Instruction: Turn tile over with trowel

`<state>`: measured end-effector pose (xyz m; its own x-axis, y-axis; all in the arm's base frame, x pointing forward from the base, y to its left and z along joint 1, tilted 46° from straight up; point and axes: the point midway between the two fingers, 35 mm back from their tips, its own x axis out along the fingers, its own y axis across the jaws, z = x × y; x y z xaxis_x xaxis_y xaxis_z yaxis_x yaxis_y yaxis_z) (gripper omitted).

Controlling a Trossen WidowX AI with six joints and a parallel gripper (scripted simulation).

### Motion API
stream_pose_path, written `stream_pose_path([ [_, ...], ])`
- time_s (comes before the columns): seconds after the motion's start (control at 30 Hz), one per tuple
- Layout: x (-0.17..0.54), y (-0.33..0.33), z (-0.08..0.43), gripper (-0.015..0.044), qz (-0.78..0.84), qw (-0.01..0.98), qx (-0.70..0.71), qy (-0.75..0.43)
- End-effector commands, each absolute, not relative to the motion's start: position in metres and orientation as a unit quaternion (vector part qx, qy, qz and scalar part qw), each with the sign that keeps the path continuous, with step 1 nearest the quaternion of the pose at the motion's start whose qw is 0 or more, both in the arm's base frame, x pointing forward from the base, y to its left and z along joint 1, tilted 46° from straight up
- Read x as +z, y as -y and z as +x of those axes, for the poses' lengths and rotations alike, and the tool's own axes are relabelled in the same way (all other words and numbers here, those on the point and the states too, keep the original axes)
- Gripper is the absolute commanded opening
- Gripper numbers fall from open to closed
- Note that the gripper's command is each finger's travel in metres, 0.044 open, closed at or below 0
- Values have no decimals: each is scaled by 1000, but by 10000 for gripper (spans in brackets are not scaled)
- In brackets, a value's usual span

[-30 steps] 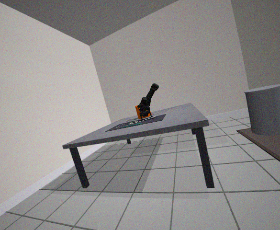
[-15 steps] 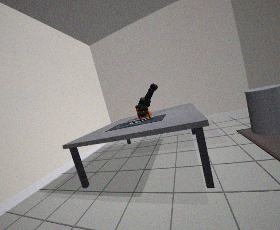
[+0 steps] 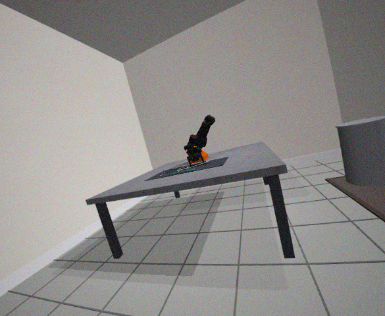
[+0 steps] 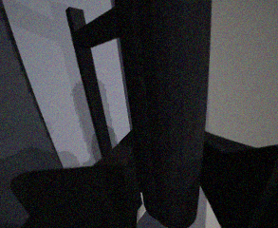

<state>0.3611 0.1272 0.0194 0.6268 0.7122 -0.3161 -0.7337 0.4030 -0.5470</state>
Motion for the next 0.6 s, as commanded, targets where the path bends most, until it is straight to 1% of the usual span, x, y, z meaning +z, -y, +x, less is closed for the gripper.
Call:
stream_pose_path([
  [0.0,18,-122,363,0,-344,837,424,-22],
  [0.23,31,-109,366,0,-381,825,416,-31],
  [0.57,32,-78,374,0,-384,824,415,-32],
])
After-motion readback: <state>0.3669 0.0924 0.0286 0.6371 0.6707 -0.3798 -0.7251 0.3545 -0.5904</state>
